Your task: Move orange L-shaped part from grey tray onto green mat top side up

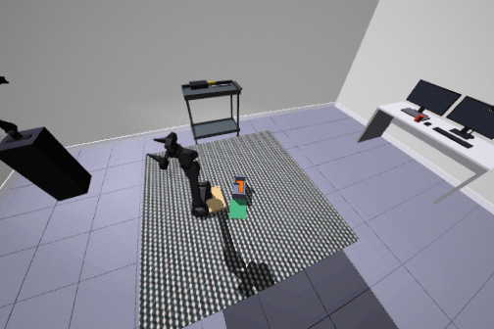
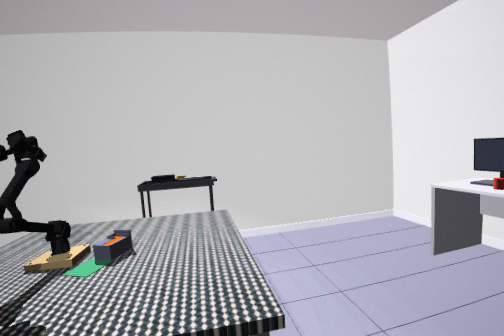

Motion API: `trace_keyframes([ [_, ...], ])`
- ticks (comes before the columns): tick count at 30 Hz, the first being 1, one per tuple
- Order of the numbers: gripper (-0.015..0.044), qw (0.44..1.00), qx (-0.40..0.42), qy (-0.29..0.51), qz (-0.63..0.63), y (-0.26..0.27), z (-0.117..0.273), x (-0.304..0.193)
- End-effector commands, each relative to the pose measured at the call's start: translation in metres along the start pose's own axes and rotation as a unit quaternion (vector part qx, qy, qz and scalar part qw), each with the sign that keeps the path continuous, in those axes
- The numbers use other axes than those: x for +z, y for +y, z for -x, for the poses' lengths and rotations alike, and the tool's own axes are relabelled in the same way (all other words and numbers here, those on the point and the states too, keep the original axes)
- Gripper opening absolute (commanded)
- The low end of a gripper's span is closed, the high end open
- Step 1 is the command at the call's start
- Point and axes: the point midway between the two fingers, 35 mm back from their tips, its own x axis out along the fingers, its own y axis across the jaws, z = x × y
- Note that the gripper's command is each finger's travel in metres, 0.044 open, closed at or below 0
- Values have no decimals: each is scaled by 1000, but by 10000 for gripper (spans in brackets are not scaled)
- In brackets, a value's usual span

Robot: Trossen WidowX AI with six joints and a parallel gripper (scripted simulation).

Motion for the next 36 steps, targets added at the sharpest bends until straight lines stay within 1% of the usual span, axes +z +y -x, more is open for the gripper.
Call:
trace_keyframes([
  [1,374,1000,-8,-1,-10,-5,-1,-1],
  [5,269,999,-43,-1,-25,-28,-4,-5],
  [8,190,993,-98,5,-60,-62,-6,-13],
  [10,180,981,-168,11,-97,-104,-4,-25],
  [13,180,946,-281,21,-159,-168,14,-48],
  [15,180,916,-357,27,-183,-207,34,-64],
  [17,180,872,-434,32,-224,-243,62,-84],
  [20,180,791,-542,41,-280,-285,116,-116],
  [22,180,728,-608,47,-314,-304,156,-137],
  [26,180,581,-719,59,-376,-317,243,-179],
  [29,180,454,-782,68,-422,-305,310,-209],
  [32,180,353,-815,68,-455,-284,356,-227],
  [34,180,262,-832,76,-482,-258,393,-243],
  [36,180,154,-838,84,-517,-222,426,-258],
])
